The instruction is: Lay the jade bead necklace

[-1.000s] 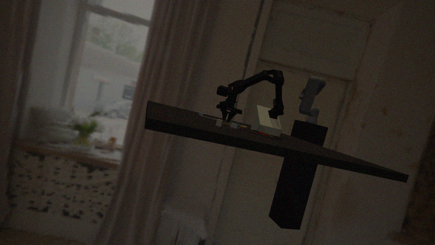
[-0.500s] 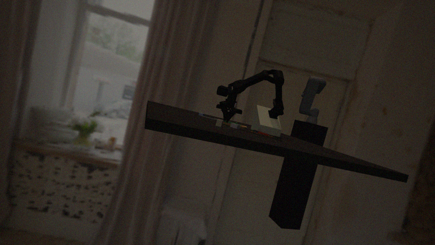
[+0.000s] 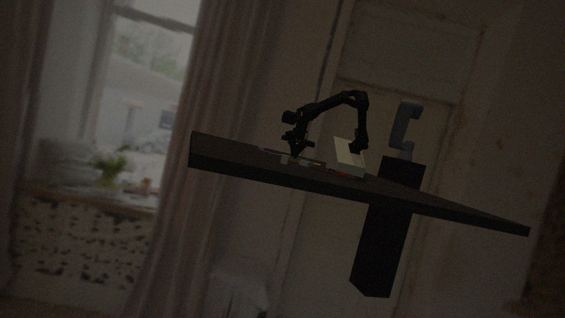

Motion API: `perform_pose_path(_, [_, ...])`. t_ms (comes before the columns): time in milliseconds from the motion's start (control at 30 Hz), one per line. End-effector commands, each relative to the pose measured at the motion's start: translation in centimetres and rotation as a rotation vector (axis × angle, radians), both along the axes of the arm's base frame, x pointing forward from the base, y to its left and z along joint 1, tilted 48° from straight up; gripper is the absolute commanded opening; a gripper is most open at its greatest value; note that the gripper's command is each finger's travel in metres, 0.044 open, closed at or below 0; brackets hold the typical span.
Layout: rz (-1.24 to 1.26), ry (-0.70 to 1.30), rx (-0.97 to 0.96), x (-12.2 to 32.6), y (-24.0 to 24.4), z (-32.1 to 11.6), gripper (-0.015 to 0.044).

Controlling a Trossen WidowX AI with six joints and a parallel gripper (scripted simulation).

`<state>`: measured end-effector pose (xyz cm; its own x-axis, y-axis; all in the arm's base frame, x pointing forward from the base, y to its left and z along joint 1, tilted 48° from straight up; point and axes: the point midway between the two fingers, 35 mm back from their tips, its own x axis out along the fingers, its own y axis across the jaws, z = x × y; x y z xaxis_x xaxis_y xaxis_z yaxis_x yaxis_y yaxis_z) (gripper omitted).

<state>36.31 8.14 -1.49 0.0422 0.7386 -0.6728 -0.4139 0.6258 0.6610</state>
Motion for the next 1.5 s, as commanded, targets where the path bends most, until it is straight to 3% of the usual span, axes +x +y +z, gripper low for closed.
perform_pose_path(0, [0.002, -0.004, 0.0, 0.04, -0.15, 0.24, 0.0])
perform_pose_path(567, [0.002, -0.004, 0.001, 0.66, 0.78, 0.81, 0.0])
perform_pose_path(1133, [0.001, -0.004, 0.0, 0.64, 0.47, 0.94, 0.044])
perform_pose_path(1467, [0.002, -0.004, 0.001, 0.64, 0.46, 0.95, 0.044])
